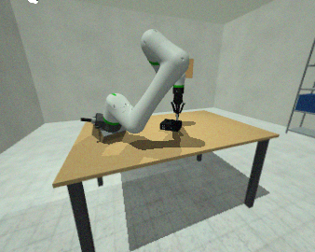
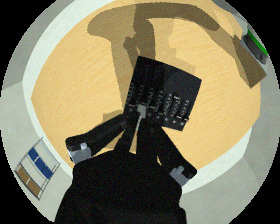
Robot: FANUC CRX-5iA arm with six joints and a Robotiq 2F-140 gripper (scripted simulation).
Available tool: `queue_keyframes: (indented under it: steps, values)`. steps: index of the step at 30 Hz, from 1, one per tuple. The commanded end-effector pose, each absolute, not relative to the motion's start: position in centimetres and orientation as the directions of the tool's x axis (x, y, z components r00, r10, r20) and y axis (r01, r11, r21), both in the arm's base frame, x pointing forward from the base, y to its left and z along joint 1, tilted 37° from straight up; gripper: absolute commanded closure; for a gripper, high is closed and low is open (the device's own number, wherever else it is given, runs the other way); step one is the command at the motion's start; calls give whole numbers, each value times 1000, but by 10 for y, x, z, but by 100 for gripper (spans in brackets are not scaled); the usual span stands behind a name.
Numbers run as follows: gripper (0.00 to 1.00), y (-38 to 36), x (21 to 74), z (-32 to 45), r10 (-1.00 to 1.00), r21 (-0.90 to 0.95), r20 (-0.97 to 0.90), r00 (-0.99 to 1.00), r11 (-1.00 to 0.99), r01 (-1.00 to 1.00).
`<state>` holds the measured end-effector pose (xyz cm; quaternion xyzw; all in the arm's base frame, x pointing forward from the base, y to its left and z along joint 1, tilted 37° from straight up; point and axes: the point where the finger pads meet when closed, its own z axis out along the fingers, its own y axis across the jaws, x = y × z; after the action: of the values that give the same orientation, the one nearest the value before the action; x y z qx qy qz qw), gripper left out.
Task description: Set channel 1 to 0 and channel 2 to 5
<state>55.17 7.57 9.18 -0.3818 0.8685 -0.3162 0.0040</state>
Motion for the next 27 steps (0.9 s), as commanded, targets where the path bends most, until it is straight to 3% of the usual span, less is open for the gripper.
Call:
queue_keyframes:
  steps: [1,27]
  values:
    - [100,75,551,92,-666,-552,234,-708,508,-661]
    - [100,69,545,94,-666,-552,234,-708,508,-661]
